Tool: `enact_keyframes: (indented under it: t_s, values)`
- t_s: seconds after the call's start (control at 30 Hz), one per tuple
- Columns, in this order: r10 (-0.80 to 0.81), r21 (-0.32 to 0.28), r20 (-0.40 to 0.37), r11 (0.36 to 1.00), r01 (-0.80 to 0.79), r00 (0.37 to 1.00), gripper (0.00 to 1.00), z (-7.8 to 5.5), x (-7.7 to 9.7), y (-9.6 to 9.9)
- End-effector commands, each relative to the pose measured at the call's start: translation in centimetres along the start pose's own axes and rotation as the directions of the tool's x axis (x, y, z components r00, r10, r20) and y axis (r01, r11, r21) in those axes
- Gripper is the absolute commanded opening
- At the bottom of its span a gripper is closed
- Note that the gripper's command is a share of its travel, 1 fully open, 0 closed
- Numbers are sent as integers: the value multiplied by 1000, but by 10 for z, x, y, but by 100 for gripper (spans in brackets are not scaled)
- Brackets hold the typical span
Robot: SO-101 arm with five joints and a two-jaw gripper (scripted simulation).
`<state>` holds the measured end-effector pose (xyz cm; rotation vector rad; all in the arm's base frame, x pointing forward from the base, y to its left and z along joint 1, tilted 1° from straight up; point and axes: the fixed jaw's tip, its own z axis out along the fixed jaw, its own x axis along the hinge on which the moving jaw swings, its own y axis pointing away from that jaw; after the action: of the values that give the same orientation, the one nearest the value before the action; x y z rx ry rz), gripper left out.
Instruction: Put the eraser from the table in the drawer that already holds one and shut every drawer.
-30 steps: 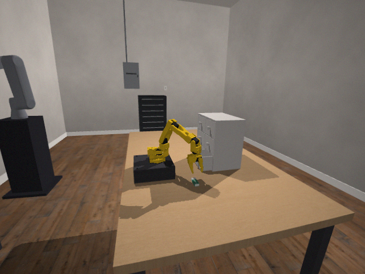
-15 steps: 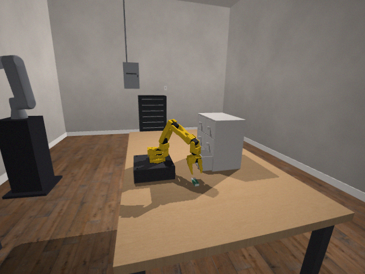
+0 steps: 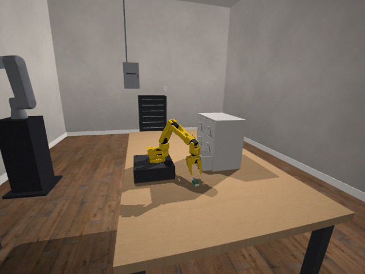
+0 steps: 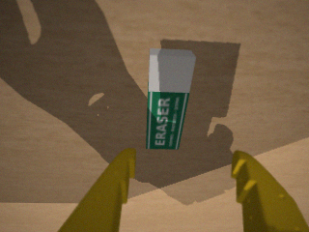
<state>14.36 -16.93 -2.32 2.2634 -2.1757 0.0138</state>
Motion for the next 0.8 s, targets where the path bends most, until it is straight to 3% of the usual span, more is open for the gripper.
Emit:
enact_keyframes:
  t_s: [0.0, 0.23, 0.37, 0.77]
  values:
    - [-1, -10, 15, 1000, 1, 1000, 27, 4, -2, 4]
    - [-1, -10, 15, 1000, 1, 1000, 27, 4, -2, 4]
    - [-1, -10, 15, 1000, 1, 1000, 27, 16, -1, 2]
    - [-1, -10, 15, 1000, 1, 1000, 27, 16, -1, 2]
